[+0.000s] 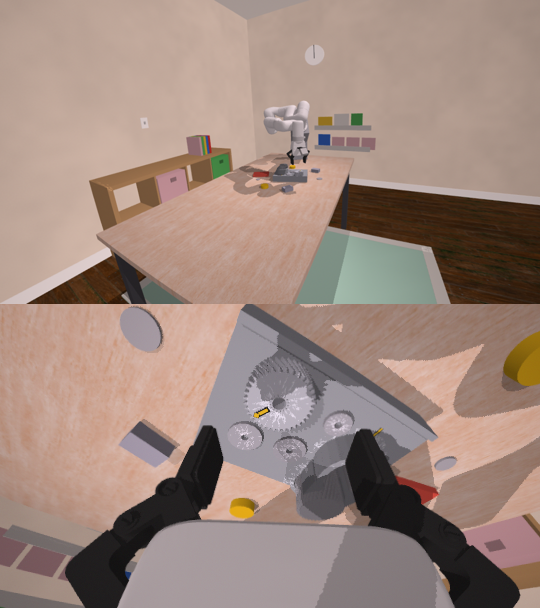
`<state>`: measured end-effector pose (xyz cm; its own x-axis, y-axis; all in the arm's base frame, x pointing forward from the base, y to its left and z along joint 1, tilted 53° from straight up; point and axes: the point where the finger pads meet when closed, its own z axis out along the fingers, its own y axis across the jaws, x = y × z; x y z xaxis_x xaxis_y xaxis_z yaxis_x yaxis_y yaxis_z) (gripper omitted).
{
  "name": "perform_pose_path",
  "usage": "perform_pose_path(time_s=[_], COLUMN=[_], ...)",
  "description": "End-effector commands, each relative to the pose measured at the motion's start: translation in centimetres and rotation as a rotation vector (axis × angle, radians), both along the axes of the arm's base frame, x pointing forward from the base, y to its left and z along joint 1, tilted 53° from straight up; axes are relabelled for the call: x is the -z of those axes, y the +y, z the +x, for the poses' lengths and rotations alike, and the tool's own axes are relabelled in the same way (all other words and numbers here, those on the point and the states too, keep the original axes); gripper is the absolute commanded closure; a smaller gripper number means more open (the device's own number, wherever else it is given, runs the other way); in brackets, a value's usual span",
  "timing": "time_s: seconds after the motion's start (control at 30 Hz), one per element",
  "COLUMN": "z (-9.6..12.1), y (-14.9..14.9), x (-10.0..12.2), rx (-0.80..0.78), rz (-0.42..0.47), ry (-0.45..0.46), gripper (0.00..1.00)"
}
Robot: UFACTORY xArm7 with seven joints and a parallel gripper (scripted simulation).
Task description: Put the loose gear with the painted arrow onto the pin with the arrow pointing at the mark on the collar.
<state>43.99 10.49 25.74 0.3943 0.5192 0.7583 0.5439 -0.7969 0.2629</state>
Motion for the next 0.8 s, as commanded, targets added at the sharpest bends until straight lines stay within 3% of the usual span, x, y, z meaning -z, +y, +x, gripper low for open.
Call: perform_pose_path(time_s=[0.0,0.77], z=[-0.08,-0.46], y=[-0.05,-0.07], x=[-0.04,0.36], rx=[0.001,0.002], rz=[0.002,0.014], ry=[-0.002,0.003], gripper=[0.0,0.0])
